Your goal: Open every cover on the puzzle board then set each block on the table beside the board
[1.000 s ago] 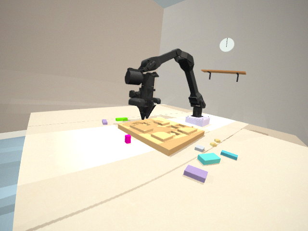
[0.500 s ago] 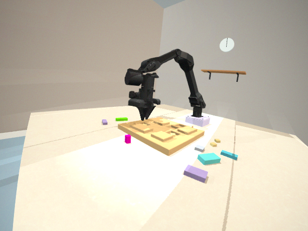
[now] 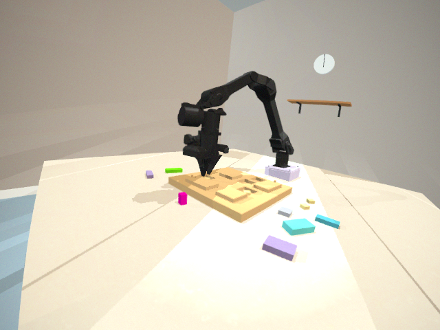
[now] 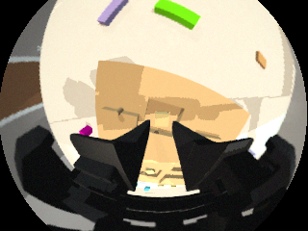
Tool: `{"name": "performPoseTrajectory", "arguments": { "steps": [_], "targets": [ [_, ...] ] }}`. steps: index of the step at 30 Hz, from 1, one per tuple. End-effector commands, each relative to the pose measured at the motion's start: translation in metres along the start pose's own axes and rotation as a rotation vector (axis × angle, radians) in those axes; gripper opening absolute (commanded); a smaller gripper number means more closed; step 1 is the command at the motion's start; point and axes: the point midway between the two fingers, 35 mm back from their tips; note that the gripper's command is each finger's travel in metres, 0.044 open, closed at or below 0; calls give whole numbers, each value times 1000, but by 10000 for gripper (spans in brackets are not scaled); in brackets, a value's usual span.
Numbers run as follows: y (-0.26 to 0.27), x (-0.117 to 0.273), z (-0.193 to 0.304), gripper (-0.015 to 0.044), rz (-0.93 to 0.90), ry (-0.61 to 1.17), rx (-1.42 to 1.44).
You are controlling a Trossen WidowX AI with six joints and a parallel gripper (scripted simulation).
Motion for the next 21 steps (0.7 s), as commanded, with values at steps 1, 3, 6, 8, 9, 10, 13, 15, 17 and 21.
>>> {"name": "performPoseTrajectory", "arguments": {
  "steps": [1, 3, 6, 8, 9, 10, 13, 15, 17, 21],
  "targets": [
    [-1, -6, 1, 144, 8, 4, 5],
    [-1, -6, 1, 144, 8, 4, 5],
    [-1, -6, 1, 144, 8, 4, 5],
    [-1, -6, 1, 144, 8, 4, 5],
    [-1, -7, 1, 144, 8, 4, 5],
    [-1, -7, 1, 144, 8, 4, 5],
    [-1, -9, 1, 144, 8, 4, 5],
    [-1, -11, 1, 144, 8, 4, 5],
    [-2, -13, 1, 144, 8, 4, 5],
    [-2, -16, 1, 144, 8, 4, 5]
  ]
}}
Point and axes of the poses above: the point midway between the two fingers, 35 mm back from their tips, its own x axis back along the fingers, its own y axis across the jaws, z = x × y, and after that the axes turned 12 degrees about x, right-handed
